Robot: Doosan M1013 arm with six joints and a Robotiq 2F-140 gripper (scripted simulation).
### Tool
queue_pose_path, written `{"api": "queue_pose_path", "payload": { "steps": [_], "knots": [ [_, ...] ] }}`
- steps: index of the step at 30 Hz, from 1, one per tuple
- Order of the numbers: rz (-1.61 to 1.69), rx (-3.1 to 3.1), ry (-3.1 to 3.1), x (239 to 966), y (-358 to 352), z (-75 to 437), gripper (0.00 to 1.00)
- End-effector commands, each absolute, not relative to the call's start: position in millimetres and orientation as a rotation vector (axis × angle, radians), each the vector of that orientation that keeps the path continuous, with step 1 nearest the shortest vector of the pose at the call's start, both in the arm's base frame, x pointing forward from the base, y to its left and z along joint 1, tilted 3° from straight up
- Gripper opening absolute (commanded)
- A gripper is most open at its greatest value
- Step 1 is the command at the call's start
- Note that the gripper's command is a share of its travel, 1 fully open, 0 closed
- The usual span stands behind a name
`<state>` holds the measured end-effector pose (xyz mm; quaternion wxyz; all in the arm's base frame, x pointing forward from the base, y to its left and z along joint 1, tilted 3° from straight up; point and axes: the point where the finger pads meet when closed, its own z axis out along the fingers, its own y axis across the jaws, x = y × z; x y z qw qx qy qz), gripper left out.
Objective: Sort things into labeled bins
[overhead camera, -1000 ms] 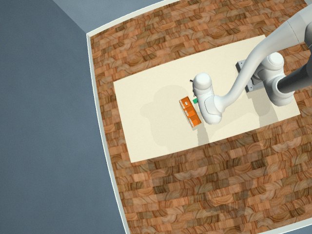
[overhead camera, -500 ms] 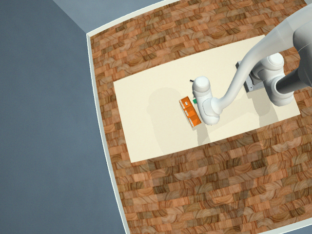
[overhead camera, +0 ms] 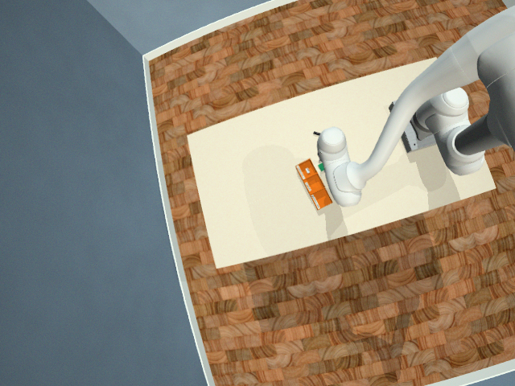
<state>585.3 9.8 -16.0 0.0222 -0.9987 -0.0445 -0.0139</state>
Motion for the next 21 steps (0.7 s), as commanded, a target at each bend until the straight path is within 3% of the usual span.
{"api": "queue_pose_path", "payload": {
  "steps": [1,9,10,21],
  "knots": [
    [-0.043,-3.094,-0.138,585.3,9.9,-16.5,0.33],
    [-0.043,-3.094,-0.138,585.3,9.9,-16.5,0.33],
    [-0.043,-3.094,-0.138,585.3,9.9,-16.5,0.21],
    [-0.043,-3.094,-0.138,585.3,9.9,-16.5,0.21]
  ]
}}
